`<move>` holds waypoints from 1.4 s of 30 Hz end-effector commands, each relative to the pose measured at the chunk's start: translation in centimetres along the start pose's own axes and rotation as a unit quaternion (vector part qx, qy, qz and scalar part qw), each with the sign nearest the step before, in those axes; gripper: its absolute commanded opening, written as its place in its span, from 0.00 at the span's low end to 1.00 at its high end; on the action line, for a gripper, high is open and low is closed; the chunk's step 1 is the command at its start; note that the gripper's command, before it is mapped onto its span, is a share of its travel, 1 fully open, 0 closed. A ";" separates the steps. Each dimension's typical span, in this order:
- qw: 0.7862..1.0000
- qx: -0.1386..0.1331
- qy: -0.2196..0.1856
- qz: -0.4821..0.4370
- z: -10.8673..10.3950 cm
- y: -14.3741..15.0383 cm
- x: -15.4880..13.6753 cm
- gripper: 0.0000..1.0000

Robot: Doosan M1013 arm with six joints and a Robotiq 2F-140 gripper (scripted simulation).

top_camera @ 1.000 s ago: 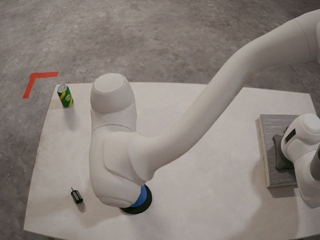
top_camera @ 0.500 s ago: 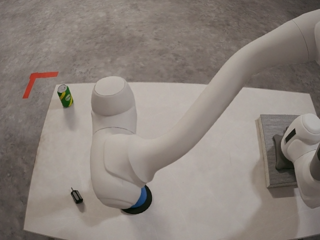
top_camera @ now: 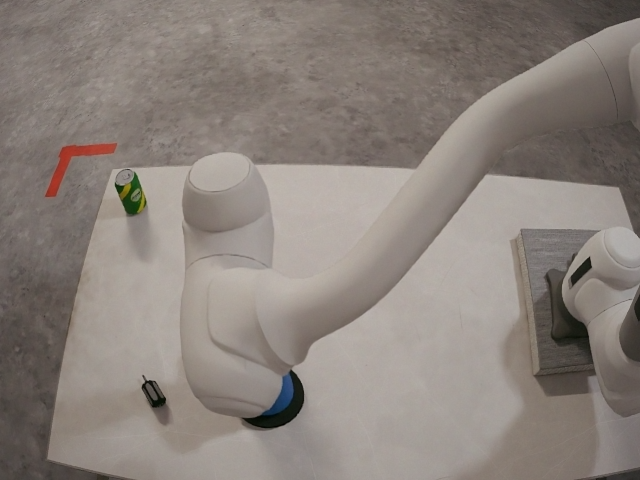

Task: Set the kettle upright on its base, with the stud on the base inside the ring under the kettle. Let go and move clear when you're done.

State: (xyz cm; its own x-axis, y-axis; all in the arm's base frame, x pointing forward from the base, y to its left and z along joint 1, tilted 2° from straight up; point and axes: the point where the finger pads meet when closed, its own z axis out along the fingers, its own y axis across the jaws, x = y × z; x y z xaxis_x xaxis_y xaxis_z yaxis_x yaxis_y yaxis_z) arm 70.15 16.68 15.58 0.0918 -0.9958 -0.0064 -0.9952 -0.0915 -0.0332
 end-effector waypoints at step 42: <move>1.000 0.001 0.003 -0.001 0.6 0.0 0.1 0.10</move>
State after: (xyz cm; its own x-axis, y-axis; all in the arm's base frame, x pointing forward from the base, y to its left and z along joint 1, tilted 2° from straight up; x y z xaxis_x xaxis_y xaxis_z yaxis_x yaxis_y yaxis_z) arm 70.16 16.68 15.29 0.0918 -0.9958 -0.0064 -0.9952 -0.0915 -0.0333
